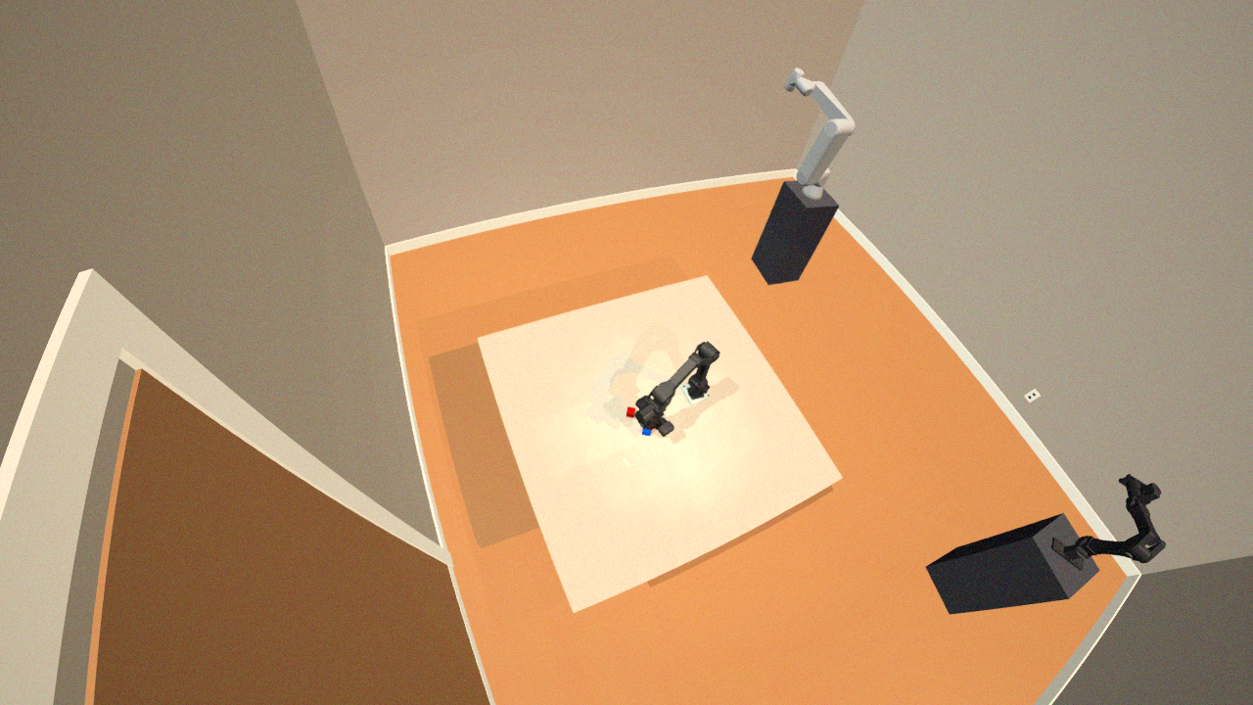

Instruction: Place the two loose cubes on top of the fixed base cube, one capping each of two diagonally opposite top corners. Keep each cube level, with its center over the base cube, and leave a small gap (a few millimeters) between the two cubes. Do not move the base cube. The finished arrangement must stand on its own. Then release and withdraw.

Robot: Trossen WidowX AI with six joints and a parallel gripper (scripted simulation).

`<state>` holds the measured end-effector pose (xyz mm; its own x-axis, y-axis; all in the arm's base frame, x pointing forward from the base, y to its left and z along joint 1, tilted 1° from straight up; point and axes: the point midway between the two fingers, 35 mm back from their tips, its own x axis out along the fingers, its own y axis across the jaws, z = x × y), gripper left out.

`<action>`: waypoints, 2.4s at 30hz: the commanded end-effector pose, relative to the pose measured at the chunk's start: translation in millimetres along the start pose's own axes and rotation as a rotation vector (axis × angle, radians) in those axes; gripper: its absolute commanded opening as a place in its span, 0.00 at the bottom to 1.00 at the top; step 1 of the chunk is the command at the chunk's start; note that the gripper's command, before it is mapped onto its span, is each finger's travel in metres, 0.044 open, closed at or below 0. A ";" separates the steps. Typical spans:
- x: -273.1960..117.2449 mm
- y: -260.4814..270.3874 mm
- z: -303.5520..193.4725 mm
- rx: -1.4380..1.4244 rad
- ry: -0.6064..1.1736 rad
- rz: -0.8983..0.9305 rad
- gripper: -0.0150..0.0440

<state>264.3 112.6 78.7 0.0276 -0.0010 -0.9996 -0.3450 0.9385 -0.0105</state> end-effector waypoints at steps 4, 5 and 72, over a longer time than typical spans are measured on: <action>1.0 -0.6 0.2 0.001 -0.001 -0.003 0.43; 1.0 -0.6 0.2 0.001 -0.001 -0.003 0.43; -72.7 -108.4 22.7 -0.747 0.003 -0.015 0.70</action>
<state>319.4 22.3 151.1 0.0365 -0.0096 -0.9993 -0.8740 0.4846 -0.0366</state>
